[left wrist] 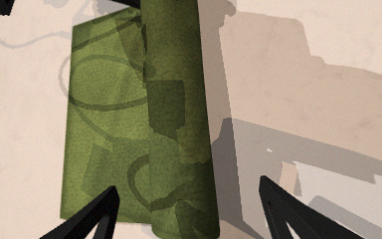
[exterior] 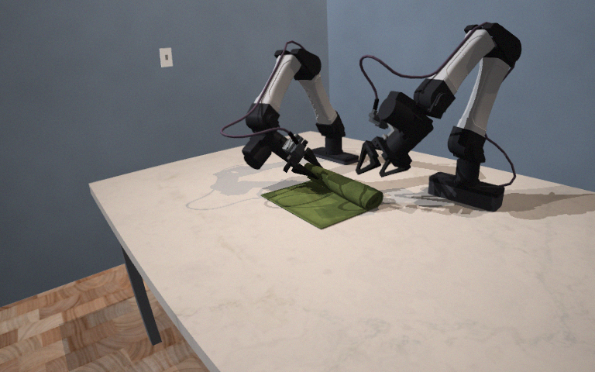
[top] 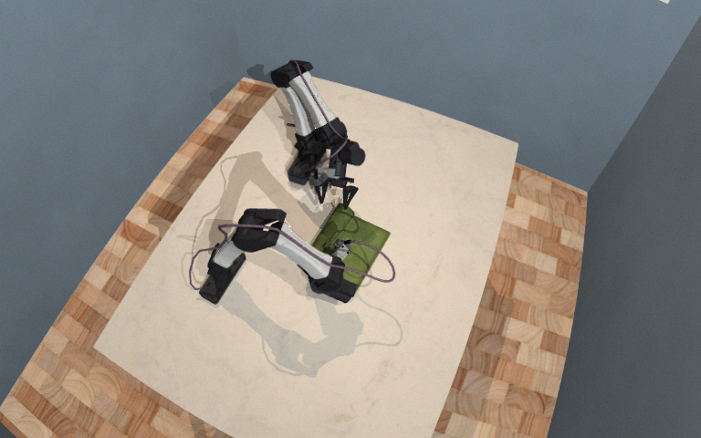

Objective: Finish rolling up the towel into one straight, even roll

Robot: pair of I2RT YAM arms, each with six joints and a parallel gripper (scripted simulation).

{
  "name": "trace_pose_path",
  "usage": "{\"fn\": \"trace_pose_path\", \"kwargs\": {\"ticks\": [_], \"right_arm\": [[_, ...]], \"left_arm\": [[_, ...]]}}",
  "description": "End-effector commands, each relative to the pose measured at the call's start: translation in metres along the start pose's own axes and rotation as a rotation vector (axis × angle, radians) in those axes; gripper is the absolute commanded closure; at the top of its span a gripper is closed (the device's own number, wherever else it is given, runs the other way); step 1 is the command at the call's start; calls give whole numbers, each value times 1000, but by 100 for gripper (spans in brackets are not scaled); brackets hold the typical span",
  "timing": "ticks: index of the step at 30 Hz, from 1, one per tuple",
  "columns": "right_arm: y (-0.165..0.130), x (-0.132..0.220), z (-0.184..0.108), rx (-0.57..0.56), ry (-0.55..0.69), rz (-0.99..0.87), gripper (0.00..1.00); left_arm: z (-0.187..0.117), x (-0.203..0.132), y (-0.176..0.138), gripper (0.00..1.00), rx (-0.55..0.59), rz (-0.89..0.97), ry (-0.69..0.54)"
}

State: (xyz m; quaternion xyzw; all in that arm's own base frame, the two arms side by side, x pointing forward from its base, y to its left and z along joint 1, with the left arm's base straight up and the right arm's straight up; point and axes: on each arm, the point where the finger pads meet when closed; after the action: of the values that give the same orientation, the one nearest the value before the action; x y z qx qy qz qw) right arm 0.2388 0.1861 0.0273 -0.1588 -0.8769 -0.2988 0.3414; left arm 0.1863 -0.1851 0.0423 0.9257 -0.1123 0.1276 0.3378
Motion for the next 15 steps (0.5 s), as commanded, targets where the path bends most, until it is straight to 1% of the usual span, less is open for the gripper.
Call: {"fn": "trace_pose_path", "kwargs": {"ticks": [1, 7, 12, 15], "right_arm": [[-1, 1, 2, -2, 35, 18, 70], [-5, -5, 7, -2, 35, 18, 70], [-5, -5, 7, -2, 35, 18, 70], [-5, -5, 7, -2, 35, 18, 70]], "left_arm": [[1, 16, 2, 2, -1, 18, 55], [-4, 31, 2, 2, -14, 46, 32], [0, 29, -1, 2, -14, 46, 32], [9, 25, -8, 2, -15, 47, 31]]}}
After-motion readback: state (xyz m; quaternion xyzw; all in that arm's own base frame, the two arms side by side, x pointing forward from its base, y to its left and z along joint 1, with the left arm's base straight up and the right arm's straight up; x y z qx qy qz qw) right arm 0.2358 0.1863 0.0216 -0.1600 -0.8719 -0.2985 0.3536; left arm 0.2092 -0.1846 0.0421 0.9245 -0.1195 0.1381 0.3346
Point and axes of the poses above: on each arm, the point where the finger pads meet when closed, its own z axis out along the fingers, its own x axis across the jaws, y = z × x, and after that the axes turned 2 degrees about z, right-handed
